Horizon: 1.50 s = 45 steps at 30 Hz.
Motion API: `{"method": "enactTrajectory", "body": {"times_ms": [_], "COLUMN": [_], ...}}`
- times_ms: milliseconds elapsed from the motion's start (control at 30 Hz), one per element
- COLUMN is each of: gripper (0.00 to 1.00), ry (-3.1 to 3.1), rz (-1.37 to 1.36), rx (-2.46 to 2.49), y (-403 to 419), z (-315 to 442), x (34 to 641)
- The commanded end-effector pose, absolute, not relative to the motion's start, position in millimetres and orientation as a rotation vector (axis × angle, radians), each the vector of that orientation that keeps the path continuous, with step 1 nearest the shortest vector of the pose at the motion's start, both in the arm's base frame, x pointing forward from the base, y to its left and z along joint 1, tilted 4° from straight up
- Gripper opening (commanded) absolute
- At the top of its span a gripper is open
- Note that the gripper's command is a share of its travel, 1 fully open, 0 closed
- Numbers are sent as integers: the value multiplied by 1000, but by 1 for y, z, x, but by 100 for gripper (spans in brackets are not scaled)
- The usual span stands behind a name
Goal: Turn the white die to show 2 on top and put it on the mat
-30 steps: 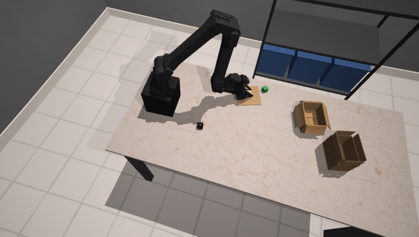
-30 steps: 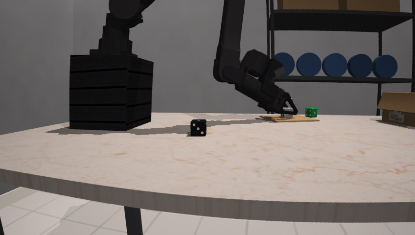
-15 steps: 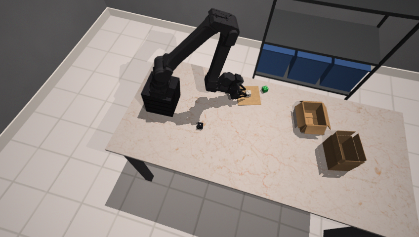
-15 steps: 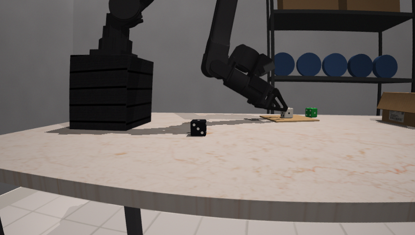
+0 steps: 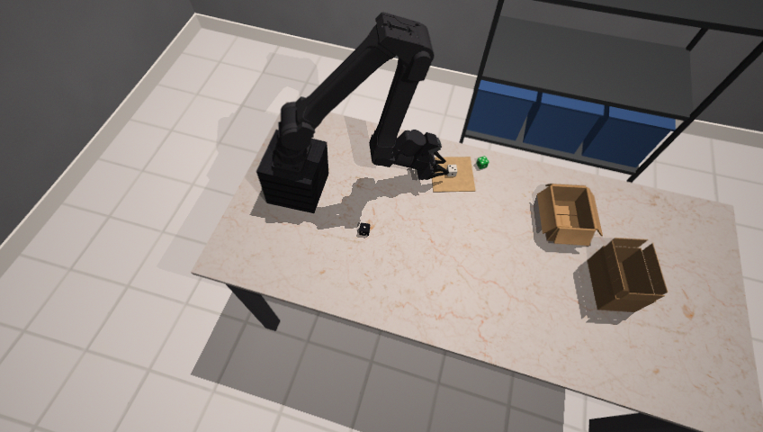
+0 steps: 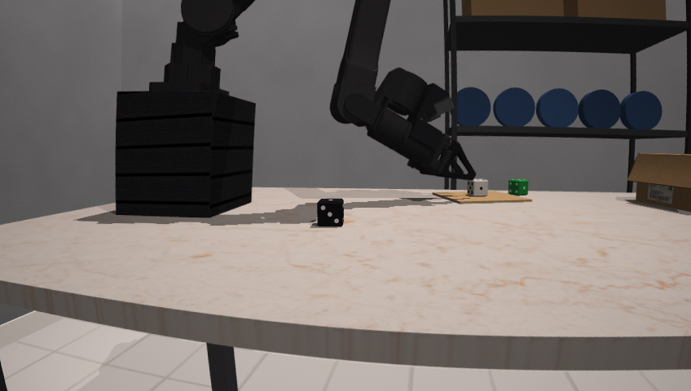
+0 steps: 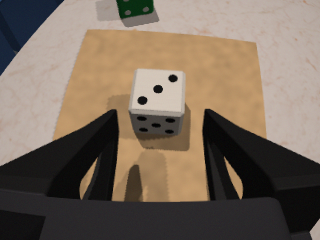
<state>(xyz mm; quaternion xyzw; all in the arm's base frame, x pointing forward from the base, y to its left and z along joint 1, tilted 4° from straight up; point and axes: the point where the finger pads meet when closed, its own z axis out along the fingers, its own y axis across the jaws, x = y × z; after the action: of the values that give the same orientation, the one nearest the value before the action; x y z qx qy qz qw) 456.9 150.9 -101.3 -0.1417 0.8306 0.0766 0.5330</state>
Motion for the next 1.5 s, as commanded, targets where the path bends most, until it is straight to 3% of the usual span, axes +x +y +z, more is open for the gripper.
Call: {"method": "enactTrajectory", "body": {"times_ms": [0,900,1467], "gripper": [45,45,45], "ry": [1964,1976,2458], "rz": [176,186,111], "rx": [-330,-336,-406], "y": [147,157,169], "z": [-80,-28,-2], "x": [460,466,492]}}
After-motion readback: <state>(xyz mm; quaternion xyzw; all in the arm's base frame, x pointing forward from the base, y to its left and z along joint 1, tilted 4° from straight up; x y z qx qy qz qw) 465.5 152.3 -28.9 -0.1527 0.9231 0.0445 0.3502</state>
